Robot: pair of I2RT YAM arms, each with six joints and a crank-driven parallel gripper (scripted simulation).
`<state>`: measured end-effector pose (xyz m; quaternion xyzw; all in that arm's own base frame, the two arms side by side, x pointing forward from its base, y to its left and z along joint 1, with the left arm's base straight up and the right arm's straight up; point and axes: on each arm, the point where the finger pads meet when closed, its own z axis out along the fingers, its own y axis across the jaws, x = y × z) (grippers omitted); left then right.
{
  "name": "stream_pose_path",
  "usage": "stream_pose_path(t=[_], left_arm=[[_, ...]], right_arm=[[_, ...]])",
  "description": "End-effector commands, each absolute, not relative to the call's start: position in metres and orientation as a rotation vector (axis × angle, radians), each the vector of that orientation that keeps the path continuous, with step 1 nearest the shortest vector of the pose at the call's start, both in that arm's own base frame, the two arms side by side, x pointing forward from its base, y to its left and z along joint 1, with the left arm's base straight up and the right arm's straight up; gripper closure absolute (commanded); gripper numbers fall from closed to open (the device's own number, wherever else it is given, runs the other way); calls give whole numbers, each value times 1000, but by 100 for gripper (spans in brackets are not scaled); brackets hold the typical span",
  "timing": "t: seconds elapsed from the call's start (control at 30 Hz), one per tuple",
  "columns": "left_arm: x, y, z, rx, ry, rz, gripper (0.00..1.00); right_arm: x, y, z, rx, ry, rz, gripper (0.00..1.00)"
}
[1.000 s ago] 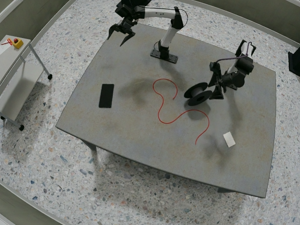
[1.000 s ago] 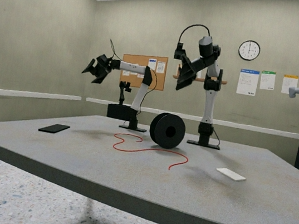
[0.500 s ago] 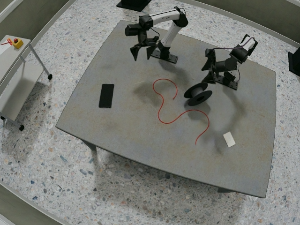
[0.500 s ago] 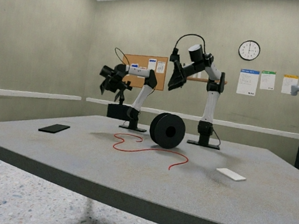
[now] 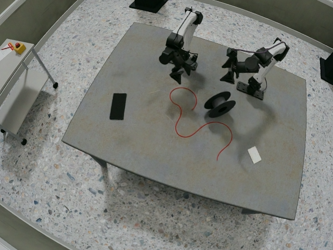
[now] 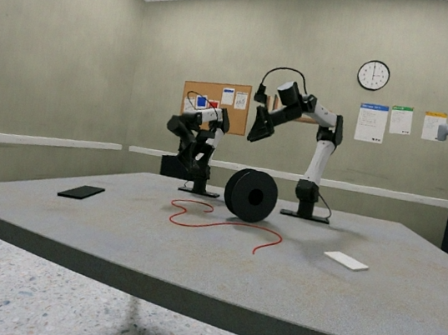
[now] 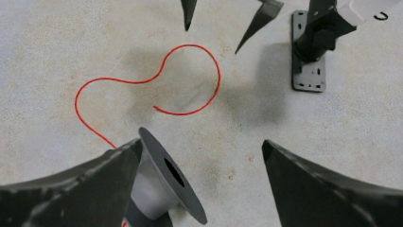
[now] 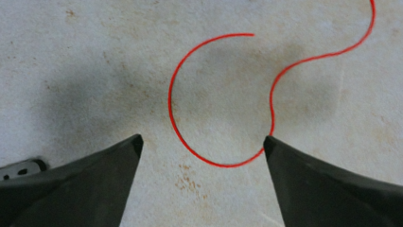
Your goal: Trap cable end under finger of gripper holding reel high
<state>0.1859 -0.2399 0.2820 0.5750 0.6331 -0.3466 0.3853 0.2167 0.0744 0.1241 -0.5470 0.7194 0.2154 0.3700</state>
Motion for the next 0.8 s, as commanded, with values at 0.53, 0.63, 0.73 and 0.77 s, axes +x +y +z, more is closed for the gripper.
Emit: stream_pose_path(t=[0.53, 0.63, 0.73, 0.77], left_arm=[[177, -245, 287, 1464, 1563, -917, 0], [177, -245, 287, 1464, 1563, -917, 0], [178, -244, 287, 1462, 1574, -914, 0], [178, -244, 287, 1462, 1574, -914, 0]], right_arm=[[212, 134, 88, -1534, 1819, 723, 0], [212, 134, 89, -1532, 1818, 721, 0], [212, 134, 89, -1532, 1818, 721, 0], [212, 134, 89, -1532, 1818, 721, 0]])
